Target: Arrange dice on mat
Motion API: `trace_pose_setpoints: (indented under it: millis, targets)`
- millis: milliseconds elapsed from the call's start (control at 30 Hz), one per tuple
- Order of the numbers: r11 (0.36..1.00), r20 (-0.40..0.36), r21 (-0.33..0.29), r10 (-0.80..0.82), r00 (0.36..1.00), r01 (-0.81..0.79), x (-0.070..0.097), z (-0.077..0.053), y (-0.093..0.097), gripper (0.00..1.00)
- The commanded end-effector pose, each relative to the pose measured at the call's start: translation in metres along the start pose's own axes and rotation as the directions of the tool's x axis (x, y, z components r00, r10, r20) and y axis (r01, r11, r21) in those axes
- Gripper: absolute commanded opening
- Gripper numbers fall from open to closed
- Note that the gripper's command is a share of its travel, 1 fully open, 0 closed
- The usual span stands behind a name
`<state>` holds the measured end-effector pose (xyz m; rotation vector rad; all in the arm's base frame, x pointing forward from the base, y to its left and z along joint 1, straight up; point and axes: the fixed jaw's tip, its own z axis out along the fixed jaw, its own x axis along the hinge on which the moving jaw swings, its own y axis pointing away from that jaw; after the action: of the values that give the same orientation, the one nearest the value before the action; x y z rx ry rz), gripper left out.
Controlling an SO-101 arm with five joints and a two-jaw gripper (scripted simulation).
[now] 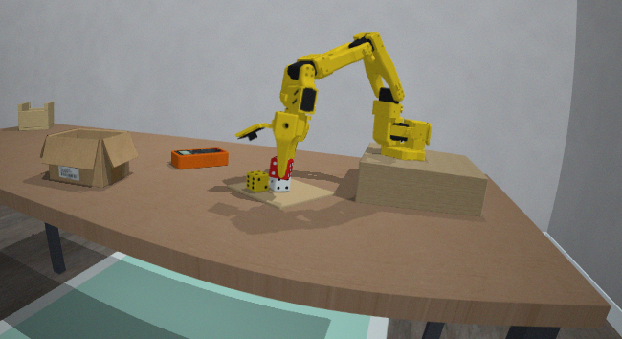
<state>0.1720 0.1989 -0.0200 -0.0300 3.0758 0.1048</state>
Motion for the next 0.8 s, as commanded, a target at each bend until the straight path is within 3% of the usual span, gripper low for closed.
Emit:
trace_pose_setpoints:
  millis: [0,267,467,533,767]
  targets:
    - [1.000,0.010,-0.011,0.000,1.000,0.000,-0.002,-0.002,-0.001,0.00]
    - [0.999,0.048,-0.037,0.022,0.999,-0.020,-0.015,-0.002,-0.013,0.00]
    - [0.995,0.133,-0.080,0.069,0.989,-0.059,-0.038,-0.002,-0.042,0.00]
    - [0.995,0.133,-0.080,0.069,0.989,-0.059,-0.038,-0.002,-0.042,0.00]
    - [0.989,0.239,-0.109,0.121,0.964,-0.097,-0.057,-0.005,-0.079,0.00]
